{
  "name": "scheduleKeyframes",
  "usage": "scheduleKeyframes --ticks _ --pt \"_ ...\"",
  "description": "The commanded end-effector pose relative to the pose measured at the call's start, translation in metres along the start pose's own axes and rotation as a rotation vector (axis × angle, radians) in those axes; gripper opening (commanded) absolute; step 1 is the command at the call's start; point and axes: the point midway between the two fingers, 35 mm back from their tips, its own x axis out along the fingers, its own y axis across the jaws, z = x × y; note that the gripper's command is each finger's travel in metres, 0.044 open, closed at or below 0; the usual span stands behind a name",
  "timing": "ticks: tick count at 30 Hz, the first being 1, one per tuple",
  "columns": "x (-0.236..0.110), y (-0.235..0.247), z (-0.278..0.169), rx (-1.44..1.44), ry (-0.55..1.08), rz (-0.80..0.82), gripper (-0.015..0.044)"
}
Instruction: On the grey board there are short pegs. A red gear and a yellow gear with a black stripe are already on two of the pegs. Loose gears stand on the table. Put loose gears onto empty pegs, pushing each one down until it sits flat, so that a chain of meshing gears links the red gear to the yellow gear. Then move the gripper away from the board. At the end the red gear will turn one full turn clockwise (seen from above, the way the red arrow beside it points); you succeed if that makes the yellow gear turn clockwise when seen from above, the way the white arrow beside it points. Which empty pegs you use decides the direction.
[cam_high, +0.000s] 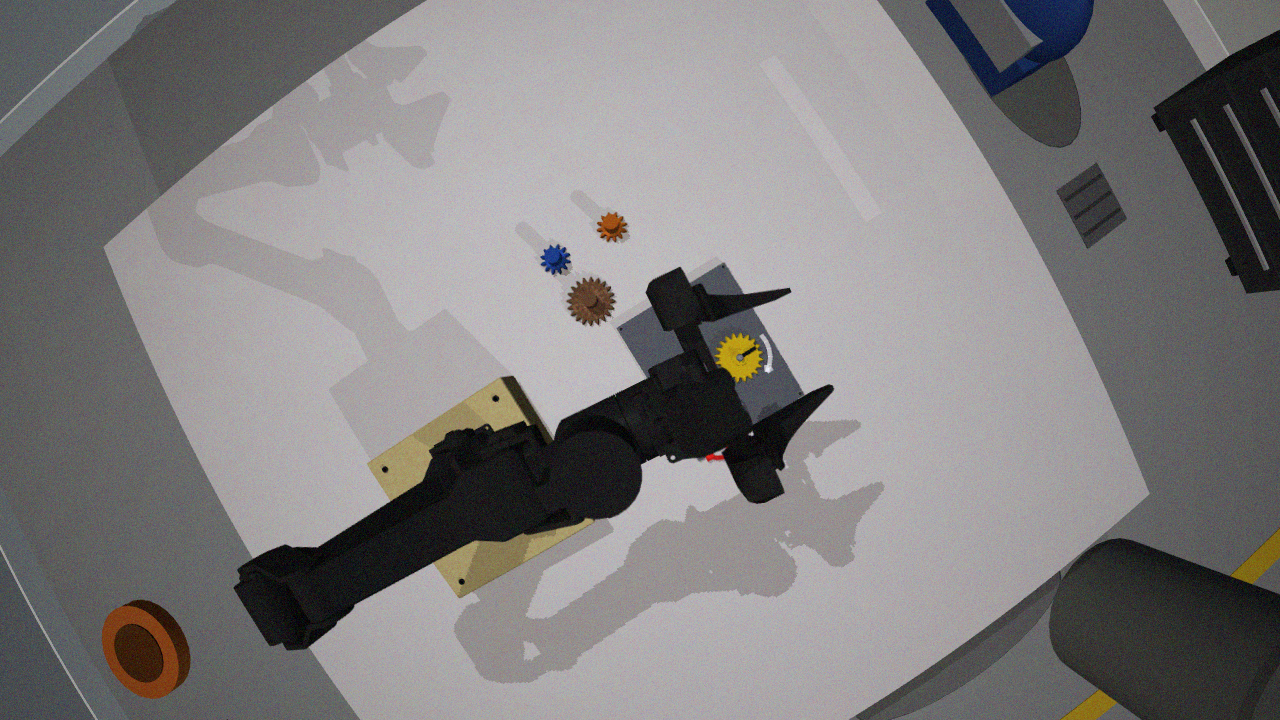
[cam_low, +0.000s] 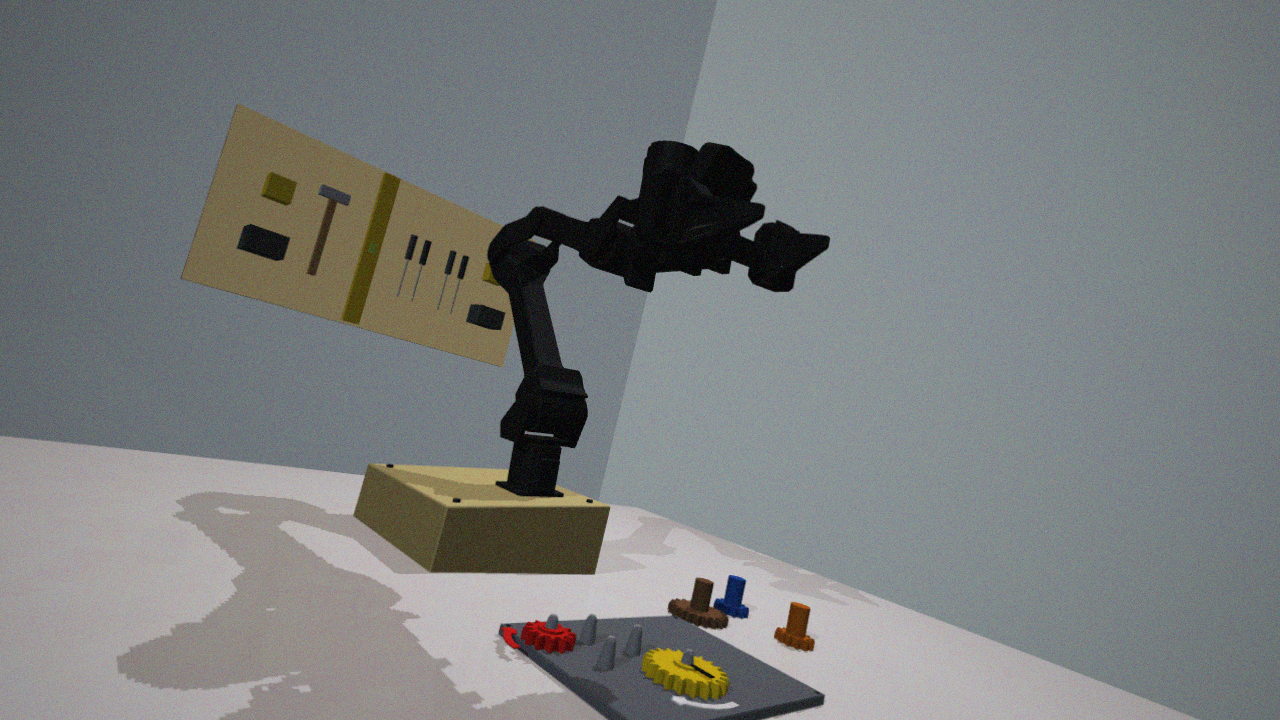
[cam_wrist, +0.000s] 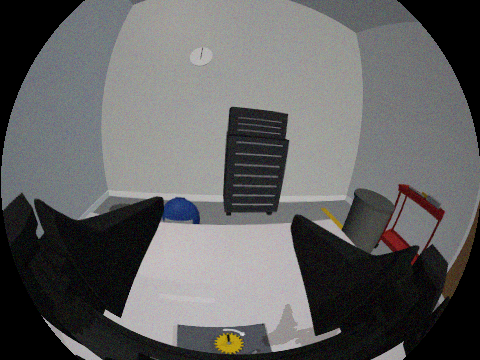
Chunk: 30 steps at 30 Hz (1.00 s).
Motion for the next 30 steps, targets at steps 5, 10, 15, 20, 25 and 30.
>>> scheduleKeyframes --ticks 5,10,15,20,25,30 --pt "0.015 0.027 -0.051 -0.046 0.228 0.078 0.044" --pt "0.013 0.066 -0.126 -0.149 0.556 0.201 0.044" --pt "-0.015 0.099 -0.195 -0.297 0.887 0.336 0.044" --pt "-0.066 0.12 -0.254 -0.504 1.239 0.481 0.044" --pt "-0.111 0.124 -0.281 -0.677 1.479 0.576 0.044" --pt "-0.113 0.124 -0.281 -0.679 1.483 0.578 0.044"
